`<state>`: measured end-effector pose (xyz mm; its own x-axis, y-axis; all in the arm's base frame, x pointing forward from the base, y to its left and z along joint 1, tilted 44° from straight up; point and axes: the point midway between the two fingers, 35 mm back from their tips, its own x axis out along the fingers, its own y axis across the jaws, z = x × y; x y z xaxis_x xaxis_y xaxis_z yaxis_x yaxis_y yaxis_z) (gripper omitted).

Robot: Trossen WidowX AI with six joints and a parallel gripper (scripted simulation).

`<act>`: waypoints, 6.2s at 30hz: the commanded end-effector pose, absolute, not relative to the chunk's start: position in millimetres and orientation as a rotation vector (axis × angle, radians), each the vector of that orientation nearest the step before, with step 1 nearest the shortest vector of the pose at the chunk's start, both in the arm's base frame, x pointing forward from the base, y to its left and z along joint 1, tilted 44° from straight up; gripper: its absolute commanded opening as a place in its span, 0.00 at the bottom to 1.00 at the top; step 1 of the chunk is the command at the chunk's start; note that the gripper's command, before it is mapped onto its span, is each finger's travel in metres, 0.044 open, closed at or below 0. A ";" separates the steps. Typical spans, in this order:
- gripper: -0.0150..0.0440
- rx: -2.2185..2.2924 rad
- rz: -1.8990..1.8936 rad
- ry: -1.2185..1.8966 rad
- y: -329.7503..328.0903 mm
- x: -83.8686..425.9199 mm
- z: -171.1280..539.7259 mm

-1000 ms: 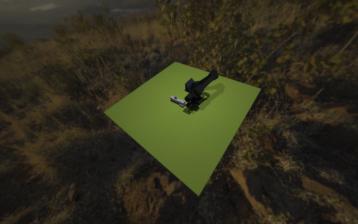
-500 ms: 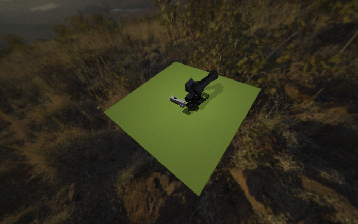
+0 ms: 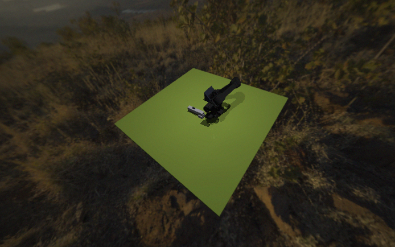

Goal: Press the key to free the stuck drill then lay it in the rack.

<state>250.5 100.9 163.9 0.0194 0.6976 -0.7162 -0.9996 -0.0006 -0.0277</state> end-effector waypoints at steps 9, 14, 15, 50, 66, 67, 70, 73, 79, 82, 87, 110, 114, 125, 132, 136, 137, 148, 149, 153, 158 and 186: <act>0.25 -0.647 1.466 0.595 99.5 253.1 167.5; 0.25 -0.647 1.466 0.595 99.2 253.6 168.1; 0.25 -0.648 1.466 0.595 99.2 253.7 168.2; 0.25 -0.646 1.466 0.596 104.3 226.9 172.2; 0.25 -0.646 1.467 0.596 108.6 205.9 174.7; 0.25 -0.646 1.467 0.596 108.9 204.6 174.8; 0.25 -0.645 1.467 0.596 109.6 200.7 175.2; 0.25 -0.645 1.467 0.596 110.4 196.7 175.5; 0.25 -0.645 1.467 0.596 111.9 188.7 175.9; 0.25 -0.645 1.467 0.597 112.6 184.7 175.9; 0.25 -0.645 1.467 0.596 116.1 185.2 172.5; 0.25 -0.644 1.467 0.594 136.4 185.6 153.7; 0.25 -0.644 1.467 0.594 140.2 186.0 150.7; 0.25 -0.644 1.467 0.593 148.5 186.2 142.3; 0.25 -0.643 1.467 0.593 151.3 185.2 136.5; 0.25 -0.643 1.467 0.593 151.5 185.0 135.2; 0.25 -0.643 1.467 0.593 151.5 184.9 134.9; 0.25 -0.643 1.467 0.593 151.0 184.6 134.1; 0.25 -0.643 1.467 0.593 150.9 184.5 134.1; 0.25 -0.643 1.467 0.593 150.8 184.5 133.9; 0.25 -0.643 1.467 0.593 150.7 184.5 133.8; 0.25 -0.643 1.467 0.593 150.1 184.5 133.8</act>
